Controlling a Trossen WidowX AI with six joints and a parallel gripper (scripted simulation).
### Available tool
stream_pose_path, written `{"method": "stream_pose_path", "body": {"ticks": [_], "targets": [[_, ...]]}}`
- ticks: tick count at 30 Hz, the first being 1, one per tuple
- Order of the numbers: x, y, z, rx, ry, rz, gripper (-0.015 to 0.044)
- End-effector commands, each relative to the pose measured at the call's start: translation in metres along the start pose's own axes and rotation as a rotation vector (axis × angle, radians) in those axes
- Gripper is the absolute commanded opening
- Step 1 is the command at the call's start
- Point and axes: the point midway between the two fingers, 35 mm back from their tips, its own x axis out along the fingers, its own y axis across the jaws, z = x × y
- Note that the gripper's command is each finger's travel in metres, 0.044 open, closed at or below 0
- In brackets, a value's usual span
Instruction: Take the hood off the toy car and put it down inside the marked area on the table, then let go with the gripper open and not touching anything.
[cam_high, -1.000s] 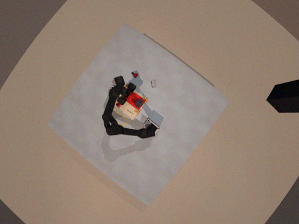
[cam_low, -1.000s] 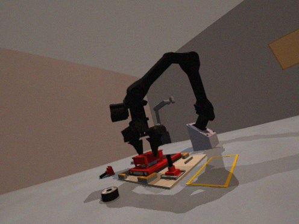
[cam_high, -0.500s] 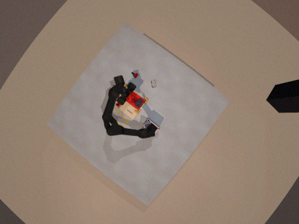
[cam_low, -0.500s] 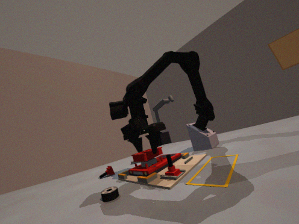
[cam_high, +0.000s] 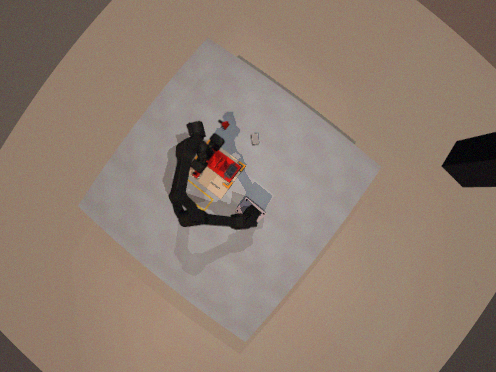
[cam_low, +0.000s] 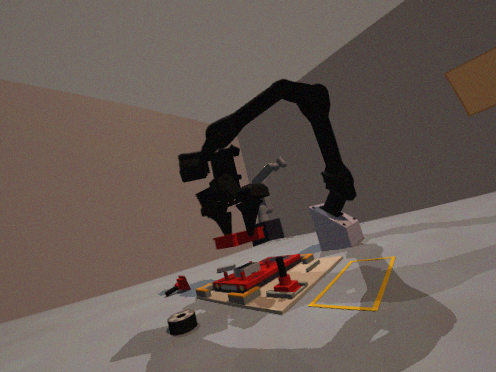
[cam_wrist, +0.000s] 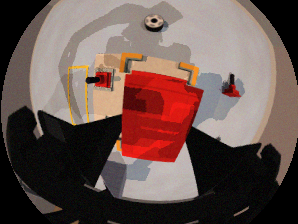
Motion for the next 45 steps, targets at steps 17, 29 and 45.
{"method": "stream_pose_path", "body": {"ticks": [17,29,45], "targets": [[-0.005,0.112,0.007,0.002,0.003,-0.013,0.0],[-0.007,0.182,-0.009,-0.001,0.002,-0.003,0.0],[-0.005,0.222,-0.026,-0.004,0.004,0.01,0.0]]}}
